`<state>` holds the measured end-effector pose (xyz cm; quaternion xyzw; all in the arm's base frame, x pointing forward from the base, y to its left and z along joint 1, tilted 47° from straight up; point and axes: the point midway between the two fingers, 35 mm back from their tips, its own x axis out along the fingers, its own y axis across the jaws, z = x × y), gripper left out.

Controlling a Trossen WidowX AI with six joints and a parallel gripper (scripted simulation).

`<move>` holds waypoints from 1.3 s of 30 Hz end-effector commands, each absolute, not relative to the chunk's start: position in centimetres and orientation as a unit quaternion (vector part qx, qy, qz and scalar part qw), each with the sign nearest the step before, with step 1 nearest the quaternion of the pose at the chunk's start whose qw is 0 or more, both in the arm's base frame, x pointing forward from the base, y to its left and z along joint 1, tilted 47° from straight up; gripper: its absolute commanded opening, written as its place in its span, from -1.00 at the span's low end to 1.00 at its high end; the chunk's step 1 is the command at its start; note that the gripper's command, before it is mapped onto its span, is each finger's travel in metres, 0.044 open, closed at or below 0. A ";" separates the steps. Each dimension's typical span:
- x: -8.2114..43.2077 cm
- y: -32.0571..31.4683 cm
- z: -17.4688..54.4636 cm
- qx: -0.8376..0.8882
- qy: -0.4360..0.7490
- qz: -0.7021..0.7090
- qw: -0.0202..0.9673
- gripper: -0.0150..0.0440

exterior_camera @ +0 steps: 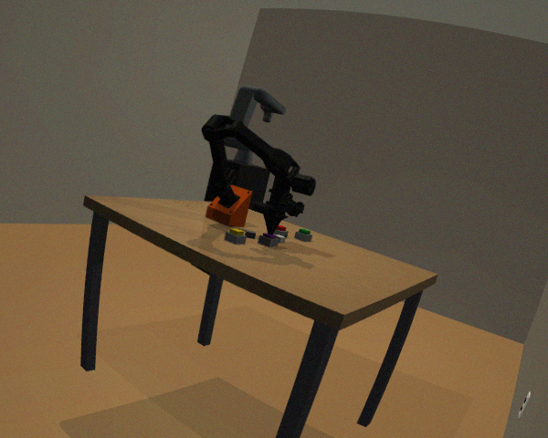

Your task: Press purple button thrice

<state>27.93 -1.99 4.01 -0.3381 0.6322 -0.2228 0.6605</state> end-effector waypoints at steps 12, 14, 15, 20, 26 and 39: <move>27.9 -2.4 3.7 -0.342 0.632 -0.223 0.658 -0.42; 27.9 -2.4 3.7 -0.342 0.632 -0.223 0.658 -0.42; 27.9 -2.4 3.7 -0.342 0.632 -0.223 0.658 -0.42; 27.8 -1.5 4.4 -0.339 0.632 -0.222 0.660 -0.42; 27.5 0.1 6.0 -0.341 0.633 -0.222 0.659 -0.42; 27.7 -1.0 4.9 -0.341 0.633 -0.222 0.659 -0.42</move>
